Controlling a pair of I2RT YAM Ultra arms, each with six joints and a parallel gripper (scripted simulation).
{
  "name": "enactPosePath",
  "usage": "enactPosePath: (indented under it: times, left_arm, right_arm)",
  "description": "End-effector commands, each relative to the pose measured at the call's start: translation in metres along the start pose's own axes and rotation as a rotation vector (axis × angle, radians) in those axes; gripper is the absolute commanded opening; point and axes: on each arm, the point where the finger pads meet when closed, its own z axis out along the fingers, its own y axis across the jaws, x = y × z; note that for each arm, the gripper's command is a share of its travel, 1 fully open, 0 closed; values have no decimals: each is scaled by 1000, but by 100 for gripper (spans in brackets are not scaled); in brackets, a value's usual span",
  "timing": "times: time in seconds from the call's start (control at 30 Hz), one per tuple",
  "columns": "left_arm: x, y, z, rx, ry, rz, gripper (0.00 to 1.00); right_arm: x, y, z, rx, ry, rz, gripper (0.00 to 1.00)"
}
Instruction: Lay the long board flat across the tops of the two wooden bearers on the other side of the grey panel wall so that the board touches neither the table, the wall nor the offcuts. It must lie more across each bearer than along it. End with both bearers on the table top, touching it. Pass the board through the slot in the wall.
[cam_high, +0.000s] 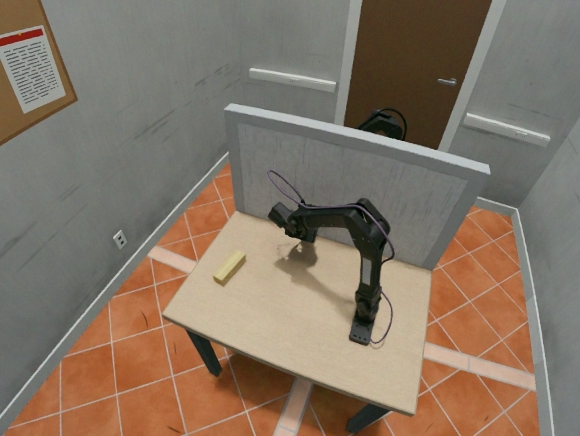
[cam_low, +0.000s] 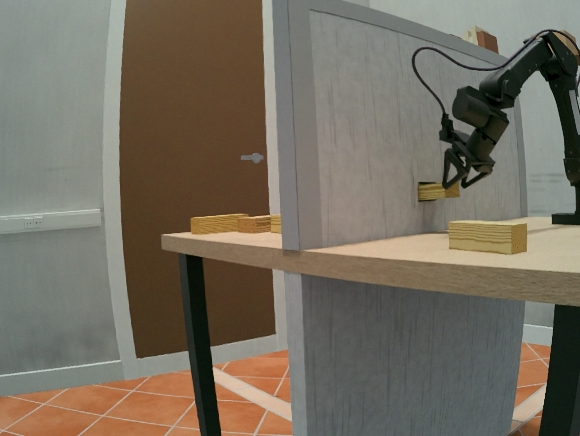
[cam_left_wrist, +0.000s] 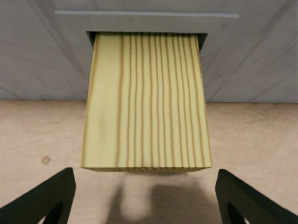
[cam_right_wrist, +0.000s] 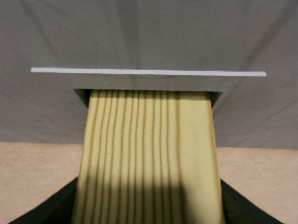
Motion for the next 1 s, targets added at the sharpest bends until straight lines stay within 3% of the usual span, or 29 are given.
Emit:
enactPosePath:
  times: [0.0, 0.2, 0.37, 0.57, 0.63, 0.67, 0.7, 0.73, 0.77, 0.83, 0.97]
  left_arm:
    - [-16, 4, -11, -23, -35, 31, 77]
    - [7, -11, -11, 19, -21, -1, 77]
    - [-10, 11, -29, -39, -43, 56, 77]
    - [15, 5, -50, -23, -42, 59, 77]
    - [42, -20, -55, 32, -47, 24, 77]
    - [11, 10, -78, -93, -63, 139, 77]
    - [-5, 44, -96, -272, -20, 101, 77]
    - [15, 68, -109, -397, 37, -93, 77]
    - [50, 54, -94, -380, 84, -236, 77]
    - [50, 54, -94, -380, 84, -236, 77]
    - [30, 79, -141, -637, 44, -332, 77]
  right_arm:
    - [-26, -16, -16, 48, -48, -49, 0]
    - [-26, -16, -16, 48, -48, -49, 0]
    - [-26, -16, -16, 48, -48, -49, 0]
    - [-26, -16, -16, 48, -48, -49, 0]
    - [-26, -16, -16, 48, -48, -49, 0]
    - [-26, -16, -16, 48, -48, -49, 0]
    - [-26, -16, -16, 48, -48, -49, 0]
    - [-26, -16, -16, 48, -48, -49, 0]
    - [-26, -16, -16, 48, -48, -49, 0]
    - [-26, -16, -16, 48, -48, -49, 0]
    - [-26, -16, -16, 48, -48, -49, 0]
